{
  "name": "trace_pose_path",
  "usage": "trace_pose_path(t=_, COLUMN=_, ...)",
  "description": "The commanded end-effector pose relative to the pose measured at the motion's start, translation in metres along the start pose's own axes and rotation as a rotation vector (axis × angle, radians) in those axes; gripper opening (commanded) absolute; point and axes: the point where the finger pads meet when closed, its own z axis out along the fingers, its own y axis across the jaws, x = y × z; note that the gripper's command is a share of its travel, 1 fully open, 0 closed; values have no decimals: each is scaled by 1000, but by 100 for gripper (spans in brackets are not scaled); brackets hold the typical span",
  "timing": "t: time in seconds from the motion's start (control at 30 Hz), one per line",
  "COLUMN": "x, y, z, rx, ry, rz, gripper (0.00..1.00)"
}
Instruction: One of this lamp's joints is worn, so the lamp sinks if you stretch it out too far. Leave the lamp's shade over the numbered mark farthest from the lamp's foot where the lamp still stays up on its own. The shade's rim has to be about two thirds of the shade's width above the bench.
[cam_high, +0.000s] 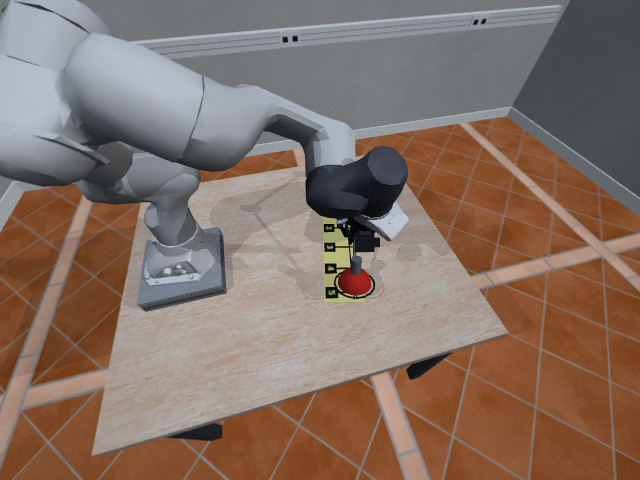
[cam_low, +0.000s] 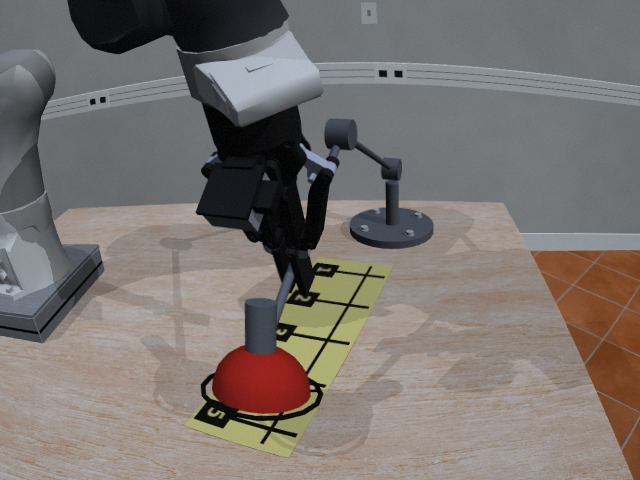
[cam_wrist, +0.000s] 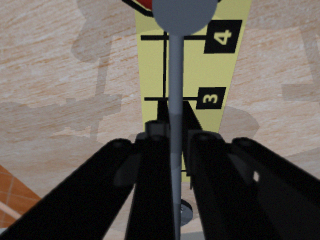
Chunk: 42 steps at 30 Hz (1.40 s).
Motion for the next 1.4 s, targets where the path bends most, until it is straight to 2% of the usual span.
trace_pose_path(t=0.0, x=17, y=-6, z=-10, rx=17, ry=14, rz=4, gripper=10)
trace_pose_path(t=0.3, x=22, y=-8, z=-14, rx=17, ry=14, rz=4, gripper=10)
trace_pose_path(t=0.87, x=27, y=-7, z=-10, rx=17, ry=14, rz=4, gripper=10)
trace_pose_path(t=0.9, x=25, y=-6, z=-9, rx=16, ry=13, rz=4, gripper=100)
trace_pose_path(t=1.37, x=8, y=-1, z=-4, rx=-2, ry=-3, rz=-1, gripper=100)
